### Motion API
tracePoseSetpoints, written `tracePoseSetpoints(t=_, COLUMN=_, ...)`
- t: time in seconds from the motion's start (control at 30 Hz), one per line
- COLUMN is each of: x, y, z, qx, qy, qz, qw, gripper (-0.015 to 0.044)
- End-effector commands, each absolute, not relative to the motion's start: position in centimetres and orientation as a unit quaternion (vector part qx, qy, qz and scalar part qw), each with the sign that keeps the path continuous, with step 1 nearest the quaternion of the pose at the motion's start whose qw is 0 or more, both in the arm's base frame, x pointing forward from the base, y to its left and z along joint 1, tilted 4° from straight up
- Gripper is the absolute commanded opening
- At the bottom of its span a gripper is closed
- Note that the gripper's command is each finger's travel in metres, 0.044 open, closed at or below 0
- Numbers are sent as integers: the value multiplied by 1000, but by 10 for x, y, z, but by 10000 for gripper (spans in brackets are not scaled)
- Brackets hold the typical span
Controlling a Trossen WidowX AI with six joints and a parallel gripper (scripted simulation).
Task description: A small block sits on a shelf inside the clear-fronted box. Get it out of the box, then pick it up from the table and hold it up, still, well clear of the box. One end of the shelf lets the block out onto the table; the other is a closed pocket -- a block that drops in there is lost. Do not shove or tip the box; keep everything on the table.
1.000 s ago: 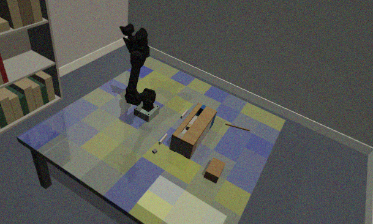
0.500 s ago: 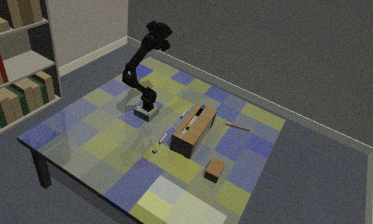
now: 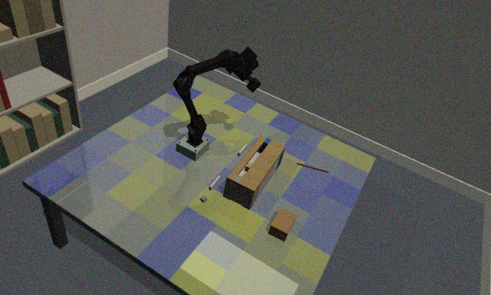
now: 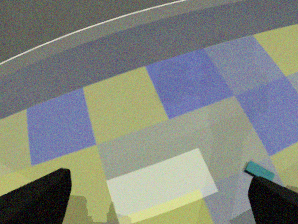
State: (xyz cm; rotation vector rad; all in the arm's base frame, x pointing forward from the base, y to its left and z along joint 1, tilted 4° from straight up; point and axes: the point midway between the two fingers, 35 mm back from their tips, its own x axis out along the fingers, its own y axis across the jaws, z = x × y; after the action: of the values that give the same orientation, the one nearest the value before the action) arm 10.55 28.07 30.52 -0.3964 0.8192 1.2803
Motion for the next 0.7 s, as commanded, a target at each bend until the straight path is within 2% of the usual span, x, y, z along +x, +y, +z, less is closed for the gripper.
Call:
tracePoseSetpoints(t=0.0, x=158, y=266, z=260, qx=-292, qy=386, qz=515, qw=707, gripper=400)
tracePoseSetpoints(t=0.17, x=215, y=225, z=210, qx=-430, qy=422, qz=453, qw=657, gripper=400)
tracePoseSetpoints(t=0.33, x=256, y=169, z=166, qx=-544, qy=475, qz=418, qw=551, gripper=400)
tracePoseSetpoints(t=0.53, x=282, y=92, z=126, qx=-625, qy=539, qz=422, qw=375, gripper=400)
tracePoseSetpoints(t=0.67, x=283, y=84, z=122, qx=-630, qy=545, qz=426, qw=354, gripper=400)
